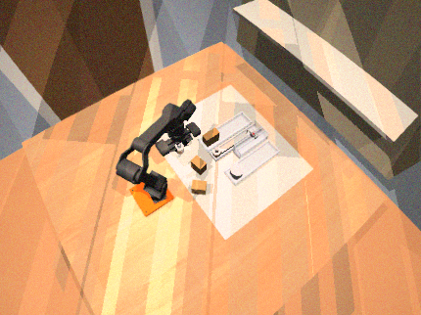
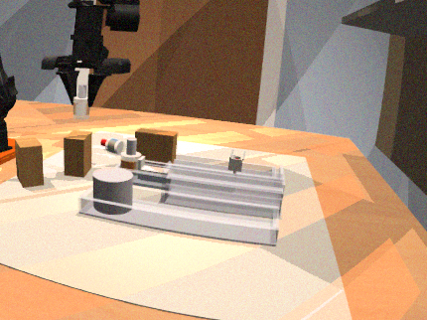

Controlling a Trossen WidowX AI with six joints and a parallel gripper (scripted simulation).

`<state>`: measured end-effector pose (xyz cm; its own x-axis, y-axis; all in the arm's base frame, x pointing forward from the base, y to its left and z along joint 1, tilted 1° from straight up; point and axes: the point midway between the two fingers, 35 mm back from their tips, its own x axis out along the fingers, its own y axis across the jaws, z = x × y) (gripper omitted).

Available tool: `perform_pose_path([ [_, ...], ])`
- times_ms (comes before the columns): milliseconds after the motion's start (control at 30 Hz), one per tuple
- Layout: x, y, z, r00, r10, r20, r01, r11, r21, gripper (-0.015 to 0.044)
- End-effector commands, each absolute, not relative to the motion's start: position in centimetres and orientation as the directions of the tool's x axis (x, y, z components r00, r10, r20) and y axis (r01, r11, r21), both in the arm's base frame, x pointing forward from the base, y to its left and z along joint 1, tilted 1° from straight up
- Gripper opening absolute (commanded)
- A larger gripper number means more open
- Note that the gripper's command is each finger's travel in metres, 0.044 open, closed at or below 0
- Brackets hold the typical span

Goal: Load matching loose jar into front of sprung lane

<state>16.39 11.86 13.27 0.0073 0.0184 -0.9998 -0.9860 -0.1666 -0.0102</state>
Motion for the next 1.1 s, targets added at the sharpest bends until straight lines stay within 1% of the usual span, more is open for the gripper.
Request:
perform_pose_path([
  [0, 16.2, 11.7, 15.3, 0.019, 0.020, -1.000, -0.986, -0.163, -0.022, 0.0000],
  [133, 16.1, 11.6, 15.6, 0.019, 0.020, -1.000, -0.987, -0.159, -0.021, 0.0000],
  [200, 16.4, 11.6, 15.5, 0.019, 0.018, -1.000, -0.992, -0.125, -0.021, 0.0000],
  [367, 18.3, 11.0, 14.8, 0.020, 0.010, -1.000, -0.996, 0.083, -0.019, 0.0000],
  [533, 20.2, 10.2, 14.1, 0.022, 0.005, -1.000, -0.950, 0.312, -0.019, 0.0000],
  [800, 23.0, 8.8, 13.1, 0.024, 0.000, -1.000, -0.770, 0.638, -0.019, 0.0000],
  [1067, 25.5, 7.3, 11.9, 0.026, 0.007, -1.000, -0.490, 0.872, -0.006, 0.0000],
])
